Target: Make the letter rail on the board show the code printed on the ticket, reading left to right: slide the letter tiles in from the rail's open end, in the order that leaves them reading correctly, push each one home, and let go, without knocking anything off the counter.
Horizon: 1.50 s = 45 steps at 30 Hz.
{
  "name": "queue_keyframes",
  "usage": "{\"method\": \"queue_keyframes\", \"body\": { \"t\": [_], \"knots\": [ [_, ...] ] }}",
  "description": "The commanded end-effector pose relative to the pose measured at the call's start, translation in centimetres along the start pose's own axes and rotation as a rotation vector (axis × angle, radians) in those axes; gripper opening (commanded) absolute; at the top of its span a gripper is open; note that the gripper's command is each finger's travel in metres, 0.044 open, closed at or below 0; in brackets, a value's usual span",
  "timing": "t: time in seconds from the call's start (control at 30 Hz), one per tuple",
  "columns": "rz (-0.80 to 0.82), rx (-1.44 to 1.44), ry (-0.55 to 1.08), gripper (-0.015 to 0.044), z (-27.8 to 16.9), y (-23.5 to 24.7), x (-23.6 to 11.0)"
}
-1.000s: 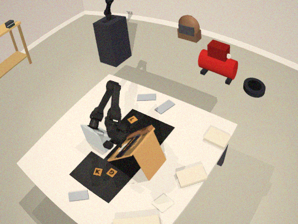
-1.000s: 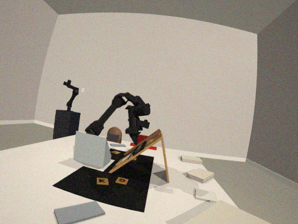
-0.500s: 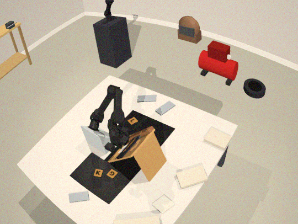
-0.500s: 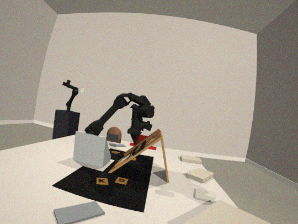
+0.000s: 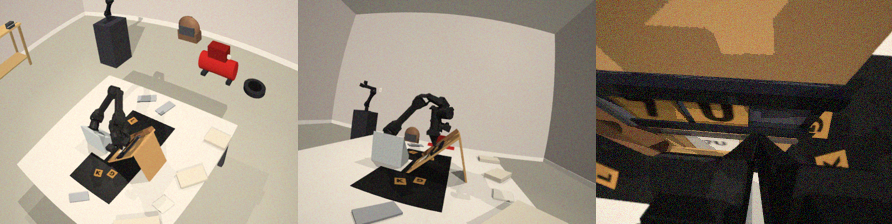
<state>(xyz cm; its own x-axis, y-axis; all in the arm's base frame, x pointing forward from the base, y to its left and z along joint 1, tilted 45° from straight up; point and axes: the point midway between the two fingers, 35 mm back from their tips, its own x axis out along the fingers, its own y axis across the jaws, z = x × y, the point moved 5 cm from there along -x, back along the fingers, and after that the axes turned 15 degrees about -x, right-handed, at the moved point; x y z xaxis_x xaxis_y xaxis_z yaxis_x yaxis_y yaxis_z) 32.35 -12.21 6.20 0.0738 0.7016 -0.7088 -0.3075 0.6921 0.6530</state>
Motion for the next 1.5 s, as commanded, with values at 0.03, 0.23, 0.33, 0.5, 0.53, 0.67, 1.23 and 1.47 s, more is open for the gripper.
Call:
{"method": "queue_keyframes", "body": {
  "t": [0.03,0.23,0.33,0.5,0.53,0.67,1.23,1.47],
  "knots": [
    [-0.004,-0.003,-0.007,0.0000,0.5,-0.1,0.0],
    [-0.004,-0.003,-0.007,0.0000,0.7,-0.1,0.1],
    [-0.004,-0.003,-0.007,0.0000,0.8,-0.2,0.2],
    [-0.004,-0.003,-0.008,0.0000,1.0,-0.2,0.4],
    [-0.004,-0.003,-0.008,0.0000,1.0,-0.2,0.4],
    [-0.004,-0.003,-0.008,0.0000,1.2,-0.3,0.6],
    [-0.003,-0.003,-0.008,0.0000,1.7,-0.4,1.2],
    [-0.003,-0.003,-0.008,0.0000,1.7,-0.3,1.2]
  ]
}}
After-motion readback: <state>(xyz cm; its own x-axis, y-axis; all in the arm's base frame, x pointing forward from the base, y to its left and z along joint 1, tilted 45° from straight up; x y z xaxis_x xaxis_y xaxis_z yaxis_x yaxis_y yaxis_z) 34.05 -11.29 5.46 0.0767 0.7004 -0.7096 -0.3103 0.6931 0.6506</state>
